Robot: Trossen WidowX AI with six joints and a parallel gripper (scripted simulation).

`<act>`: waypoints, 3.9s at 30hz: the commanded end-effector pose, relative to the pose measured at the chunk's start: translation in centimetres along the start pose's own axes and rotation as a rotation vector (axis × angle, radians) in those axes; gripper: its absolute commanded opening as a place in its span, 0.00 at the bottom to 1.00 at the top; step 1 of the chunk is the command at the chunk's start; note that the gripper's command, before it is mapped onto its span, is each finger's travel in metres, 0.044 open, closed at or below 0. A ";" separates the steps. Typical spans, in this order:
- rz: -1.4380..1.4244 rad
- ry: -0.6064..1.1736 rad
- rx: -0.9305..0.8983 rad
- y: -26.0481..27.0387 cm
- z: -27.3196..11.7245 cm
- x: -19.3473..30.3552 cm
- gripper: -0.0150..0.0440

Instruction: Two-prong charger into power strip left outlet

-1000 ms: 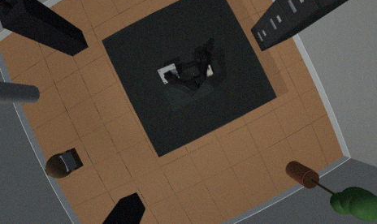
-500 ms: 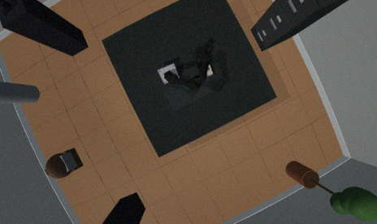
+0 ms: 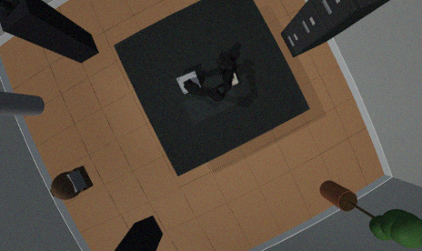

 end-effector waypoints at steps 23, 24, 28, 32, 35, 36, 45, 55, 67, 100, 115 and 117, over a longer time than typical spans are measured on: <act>-0.005 0.000 0.004 -0.2 -0.1 -0.6 0.25; -0.005 0.000 0.004 -0.2 -0.1 -0.7 0.25; -0.005 0.000 0.004 -0.2 -0.1 -0.8 0.25; -0.005 0.000 0.004 -0.2 -0.1 -0.9 0.25; -0.005 0.000 0.004 -0.3 -0.1 -1.0 0.25; -0.005 0.000 0.004 -0.3 -0.1 -1.1 0.25; -0.004 0.000 0.004 -0.3 -0.1 -1.3 0.25; -0.004 0.000 0.004 -0.4 -0.2 -1.7 0.25; -0.004 0.000 0.004 -0.5 -0.2 -2.1 0.25; -0.004 -0.001 0.004 -0.6 -0.1 -2.5 0.25; -0.004 -0.001 0.004 -0.6 0.0 -2.3 0.25; -0.004 0.000 0.004 -0.6 0.0 -2.3 0.25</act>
Point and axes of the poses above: the point midway between the two fingers, 35 mm back from their tips, its own z axis out along the fingers, its own y axis across the jaws, x = y × z, the point moved 7 cm from there along -z, back along the fingers, and after that the axes turned 12 degrees about -z, right-handed, at the moved point
